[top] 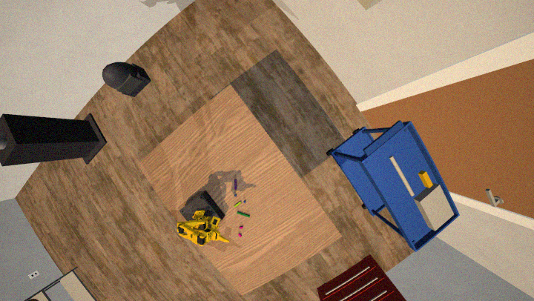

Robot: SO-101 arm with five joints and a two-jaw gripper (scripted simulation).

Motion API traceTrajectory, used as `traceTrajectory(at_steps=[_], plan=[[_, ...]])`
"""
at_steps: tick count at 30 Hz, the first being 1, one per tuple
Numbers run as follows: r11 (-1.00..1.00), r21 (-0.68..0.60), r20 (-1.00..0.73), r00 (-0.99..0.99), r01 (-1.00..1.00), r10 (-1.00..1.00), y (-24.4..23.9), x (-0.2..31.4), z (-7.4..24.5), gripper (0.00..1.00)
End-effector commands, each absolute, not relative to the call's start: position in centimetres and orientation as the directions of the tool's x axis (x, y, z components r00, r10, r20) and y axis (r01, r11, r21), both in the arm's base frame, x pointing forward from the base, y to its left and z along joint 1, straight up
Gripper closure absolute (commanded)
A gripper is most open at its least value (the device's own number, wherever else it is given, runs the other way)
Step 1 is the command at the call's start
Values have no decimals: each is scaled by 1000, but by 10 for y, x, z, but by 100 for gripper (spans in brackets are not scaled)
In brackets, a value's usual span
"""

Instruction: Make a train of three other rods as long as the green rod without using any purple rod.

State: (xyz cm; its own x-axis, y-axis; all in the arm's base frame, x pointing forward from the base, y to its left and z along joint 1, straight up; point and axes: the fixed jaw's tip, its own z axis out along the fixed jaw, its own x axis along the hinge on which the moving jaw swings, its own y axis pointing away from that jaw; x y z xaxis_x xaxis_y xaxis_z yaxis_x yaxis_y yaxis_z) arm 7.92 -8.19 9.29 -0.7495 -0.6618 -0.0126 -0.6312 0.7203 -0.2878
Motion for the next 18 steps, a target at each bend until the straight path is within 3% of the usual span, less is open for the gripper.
traceTrajectory(at_steps=[1,18], plan=[[719,-279,-10,-747,-636,-665,-83,79,91,0],[620,-266,20,-647,-739,-763,-84,84,90,4]])
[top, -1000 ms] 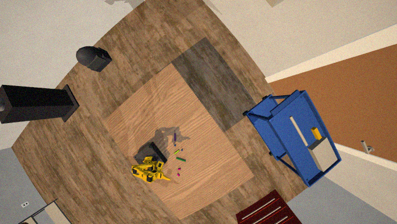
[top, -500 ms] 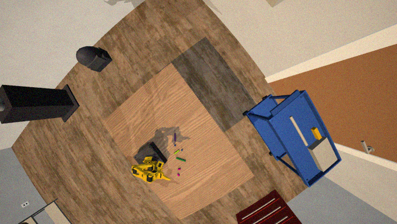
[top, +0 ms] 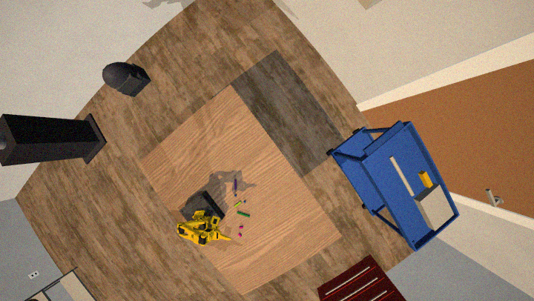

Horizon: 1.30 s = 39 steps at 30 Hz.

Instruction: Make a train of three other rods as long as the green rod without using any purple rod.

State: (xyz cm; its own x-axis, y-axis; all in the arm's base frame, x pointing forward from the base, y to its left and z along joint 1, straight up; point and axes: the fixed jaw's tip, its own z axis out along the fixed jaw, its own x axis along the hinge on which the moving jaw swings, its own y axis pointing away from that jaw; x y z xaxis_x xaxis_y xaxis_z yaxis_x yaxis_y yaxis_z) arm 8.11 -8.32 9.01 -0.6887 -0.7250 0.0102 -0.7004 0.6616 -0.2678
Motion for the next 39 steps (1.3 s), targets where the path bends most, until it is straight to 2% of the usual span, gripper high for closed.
traceTrajectory(at_steps=[1,11,13,22,28,30,39], plan=[[603,-263,24,-630,-753,-776,-84,85,90,4],[344,-225,77,-369,-912,-926,-87,98,86,12],[344,-225,77,-369,-912,-926,-87,98,86,12],[0,-169,119,-20,-986,-993,-88,114,80,21],[-204,-135,132,187,-970,-974,-87,124,75,26],[-204,-135,132,187,-970,-974,-87,124,75,26],[-546,-75,136,534,-834,-835,-84,143,65,34]])
